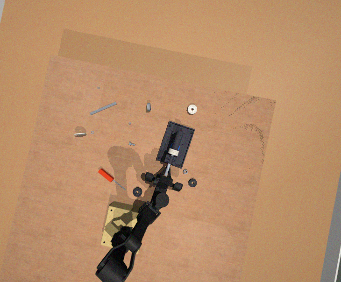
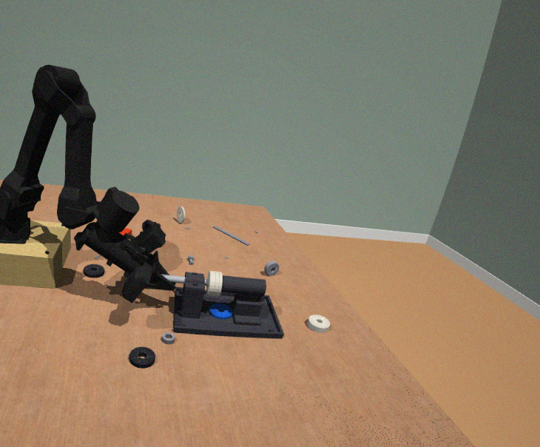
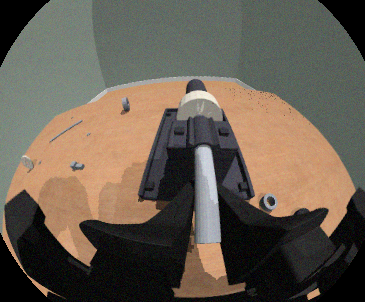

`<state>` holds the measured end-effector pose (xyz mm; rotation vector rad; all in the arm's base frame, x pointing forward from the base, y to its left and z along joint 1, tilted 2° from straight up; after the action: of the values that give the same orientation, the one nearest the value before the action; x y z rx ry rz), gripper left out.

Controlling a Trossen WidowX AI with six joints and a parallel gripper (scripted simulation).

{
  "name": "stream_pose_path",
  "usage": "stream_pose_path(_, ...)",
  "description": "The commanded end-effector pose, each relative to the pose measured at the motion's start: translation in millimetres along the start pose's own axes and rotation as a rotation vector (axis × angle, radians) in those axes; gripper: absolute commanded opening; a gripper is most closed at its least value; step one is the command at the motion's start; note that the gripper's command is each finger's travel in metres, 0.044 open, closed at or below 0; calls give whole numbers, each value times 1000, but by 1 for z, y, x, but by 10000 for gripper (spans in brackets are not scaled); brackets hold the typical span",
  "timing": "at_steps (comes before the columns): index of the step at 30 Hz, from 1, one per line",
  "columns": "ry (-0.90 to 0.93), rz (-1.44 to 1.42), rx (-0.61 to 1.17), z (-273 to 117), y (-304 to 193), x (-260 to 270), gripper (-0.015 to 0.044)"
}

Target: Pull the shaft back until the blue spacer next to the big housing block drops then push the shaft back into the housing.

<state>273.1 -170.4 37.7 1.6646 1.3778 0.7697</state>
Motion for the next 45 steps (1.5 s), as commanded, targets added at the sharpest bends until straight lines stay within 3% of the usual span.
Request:
stream_pose_path(1,-1,2,-4,2,2,-1,0)
stream_pose_path(45,-1,2,-5,12,8,-1,0)
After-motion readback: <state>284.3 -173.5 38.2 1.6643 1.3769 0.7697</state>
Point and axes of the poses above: the point midway between the two fingers, 35 mm back from their tips, its own z axis out along the fingers, its own x axis across the jaws, y = z × x, the point moved 6 cm from there along -z, back along the fingers, and after that the axes turned 5 degrees about -z, right-handed, at the moved point
